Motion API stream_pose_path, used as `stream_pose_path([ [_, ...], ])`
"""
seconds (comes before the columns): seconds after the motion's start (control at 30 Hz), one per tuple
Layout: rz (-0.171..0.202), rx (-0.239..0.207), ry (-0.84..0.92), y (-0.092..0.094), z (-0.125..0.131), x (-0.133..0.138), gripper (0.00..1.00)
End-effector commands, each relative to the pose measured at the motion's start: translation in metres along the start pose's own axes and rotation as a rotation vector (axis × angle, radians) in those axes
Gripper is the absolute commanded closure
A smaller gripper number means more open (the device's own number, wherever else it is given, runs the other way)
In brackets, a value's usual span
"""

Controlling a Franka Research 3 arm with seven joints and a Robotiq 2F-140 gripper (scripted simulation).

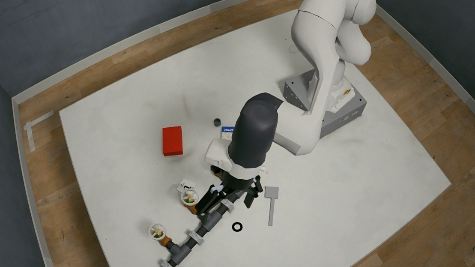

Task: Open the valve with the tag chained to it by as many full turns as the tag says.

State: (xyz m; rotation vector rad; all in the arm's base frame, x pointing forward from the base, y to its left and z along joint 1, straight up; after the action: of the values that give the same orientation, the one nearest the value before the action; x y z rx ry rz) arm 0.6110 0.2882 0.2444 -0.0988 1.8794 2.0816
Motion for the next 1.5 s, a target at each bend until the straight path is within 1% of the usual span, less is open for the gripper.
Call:
stream_pose_path([
  [0.0, 0.0, 0.0, 0.0, 0.0, 0.0, 0.0, 0.0],
  [0.6, 0.001, 0.001, 0.005, 0.0, -0.001, -0.001, 0.0],
  [0.67, 0.005, 0.006, 0.038, -0.003, -0.005, -0.003, 0.0],
  [0.77, 0.02, 0.02, 0.136, -0.01, -0.02, -0.011, 0.0],
  [1.1, 0.033, 0.03, 0.215, -0.016, -0.032, -0.017, 0.0],
  [1.47, 0.056, 0.042, 0.338, -0.026, -0.051, -0.026, 0.0],
])
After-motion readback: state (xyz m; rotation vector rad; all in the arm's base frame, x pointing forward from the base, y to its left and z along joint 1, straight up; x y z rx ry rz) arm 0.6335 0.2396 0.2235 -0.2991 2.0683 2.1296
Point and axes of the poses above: the point where the finger pads meet when closed, its own y axis back along the fingers, its own x axis across the jaws, z = x × y, the point moved 4 cm from there along y, back along the fingers, and after that the axes turned 9 degrees about -y, right-handed, at the moved point
